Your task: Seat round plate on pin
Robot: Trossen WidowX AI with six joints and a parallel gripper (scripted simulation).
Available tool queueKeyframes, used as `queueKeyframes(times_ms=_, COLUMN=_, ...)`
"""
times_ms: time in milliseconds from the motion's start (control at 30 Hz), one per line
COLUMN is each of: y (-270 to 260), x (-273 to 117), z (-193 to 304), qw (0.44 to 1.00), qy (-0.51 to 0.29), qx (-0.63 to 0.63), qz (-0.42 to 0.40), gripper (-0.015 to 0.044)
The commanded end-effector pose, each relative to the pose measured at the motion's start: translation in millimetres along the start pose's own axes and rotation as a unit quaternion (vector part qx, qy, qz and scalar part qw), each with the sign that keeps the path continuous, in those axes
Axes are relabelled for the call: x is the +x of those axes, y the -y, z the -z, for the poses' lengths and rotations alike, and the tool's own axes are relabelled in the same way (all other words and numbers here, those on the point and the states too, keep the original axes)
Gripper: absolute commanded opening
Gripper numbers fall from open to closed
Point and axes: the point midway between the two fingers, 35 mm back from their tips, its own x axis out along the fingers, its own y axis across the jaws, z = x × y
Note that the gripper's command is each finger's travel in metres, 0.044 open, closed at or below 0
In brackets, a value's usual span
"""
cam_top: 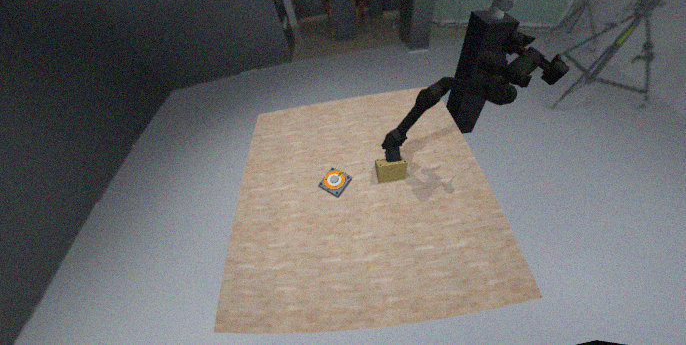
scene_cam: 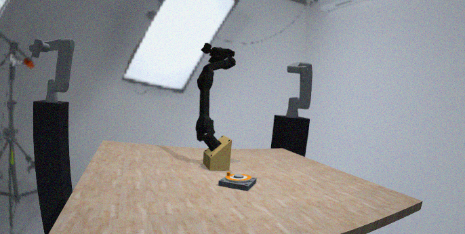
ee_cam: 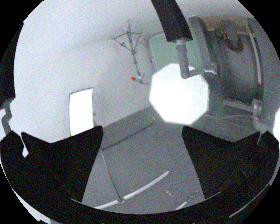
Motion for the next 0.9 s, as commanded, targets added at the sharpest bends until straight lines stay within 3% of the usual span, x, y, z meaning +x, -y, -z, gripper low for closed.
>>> queueKeyframes(times_ms=0, y=1, x=-4, z=4, qw=1.000, qy=-0.007, qx=0.005, qz=-0.002, gripper=0.0374)
queueKeyframes(times_ms=233, y=-13, x=-117, z=91, qw=0.961, qy=-0.210, qx=0.170, qz=-0.063, gripper=0.0190)
queueKeyframes(times_ms=300, y=-16, x=-130, z=94, qw=0.949, qy=-0.224, qx=0.209, qz=-0.069, gripper=0.0137)
queueKeyframes(times_ms=467, y=-24, x=-253, z=138, qw=0.848, qy=-0.411, qx=0.326, qz=-0.081, gripper=0.0006)
queueKeyframes(times_ms=567, y=-23, x=-298, z=144, qw=0.802, qy=-0.472, qx=0.359, qz=-0.074, gripper=0.0000)
queueKeyframes(times_ms=633, y=-20, x=-361, z=146, qw=0.729, qy=-0.554, qx=0.399, qz=-0.054, gripper=0.0000)
queueKeyframes(times_ms=767, y=-9, x=-448, z=137, qw=0.624, qy=-0.658, qx=0.422, qz=-0.027, gripper=0.0000)
queueKeyframes(times_ms=833, y=-5, x=-473, z=131, qw=0.590, qy=-0.686, qx=0.426, qz=-0.017, gripper=0.0000)
queueKeyframes(times_ms=867, y=1, x=-504, z=122, qw=0.546, qy=-0.719, qx=0.429, qz=-0.003, gripper=0.0000)
